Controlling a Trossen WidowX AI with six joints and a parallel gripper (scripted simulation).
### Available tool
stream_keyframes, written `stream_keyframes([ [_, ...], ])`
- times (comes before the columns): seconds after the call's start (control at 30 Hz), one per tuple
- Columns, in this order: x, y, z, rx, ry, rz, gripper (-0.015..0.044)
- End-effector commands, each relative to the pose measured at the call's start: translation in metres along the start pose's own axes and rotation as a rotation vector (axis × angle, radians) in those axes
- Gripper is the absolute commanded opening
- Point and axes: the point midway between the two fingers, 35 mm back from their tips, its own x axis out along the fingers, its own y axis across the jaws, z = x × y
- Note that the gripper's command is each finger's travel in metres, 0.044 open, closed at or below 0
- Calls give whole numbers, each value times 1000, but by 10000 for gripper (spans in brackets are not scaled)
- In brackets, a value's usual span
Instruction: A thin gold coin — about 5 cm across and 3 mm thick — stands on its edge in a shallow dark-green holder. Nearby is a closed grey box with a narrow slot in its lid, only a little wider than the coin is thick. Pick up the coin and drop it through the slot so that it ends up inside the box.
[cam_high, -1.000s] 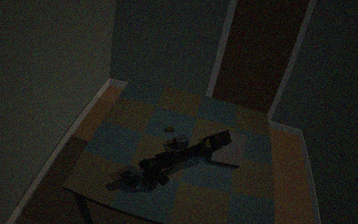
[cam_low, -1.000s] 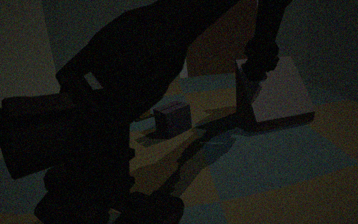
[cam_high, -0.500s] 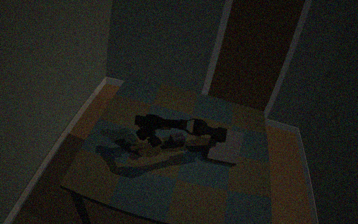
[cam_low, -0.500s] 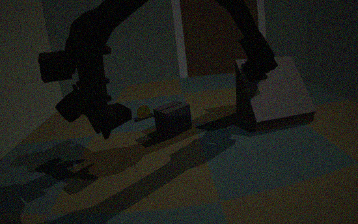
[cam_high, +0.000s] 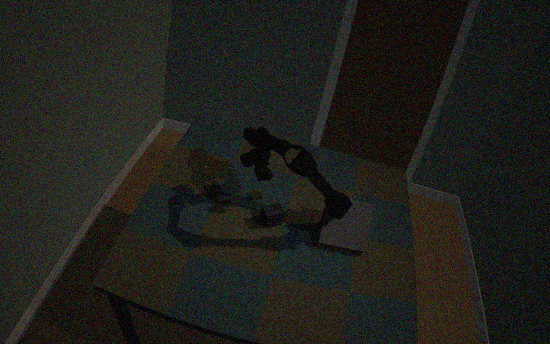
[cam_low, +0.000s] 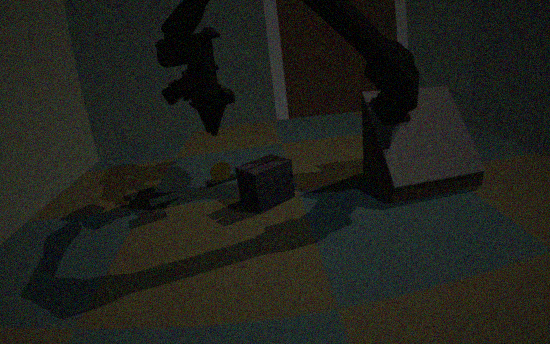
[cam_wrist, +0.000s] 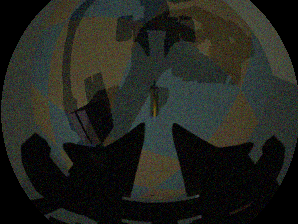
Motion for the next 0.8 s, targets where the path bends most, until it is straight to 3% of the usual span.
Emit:
stream_keyframes([
  [0.0, 2, -1, -5, -8, -1, 22, 161],
  [0.13, 4, -1, -4, -8, -1, 22, 161],
  [0.27, 37, 1, -4, -8, -2, 23, 161],
  [0.77, 61, 4, -4, -8, -2, 24, 161],
])
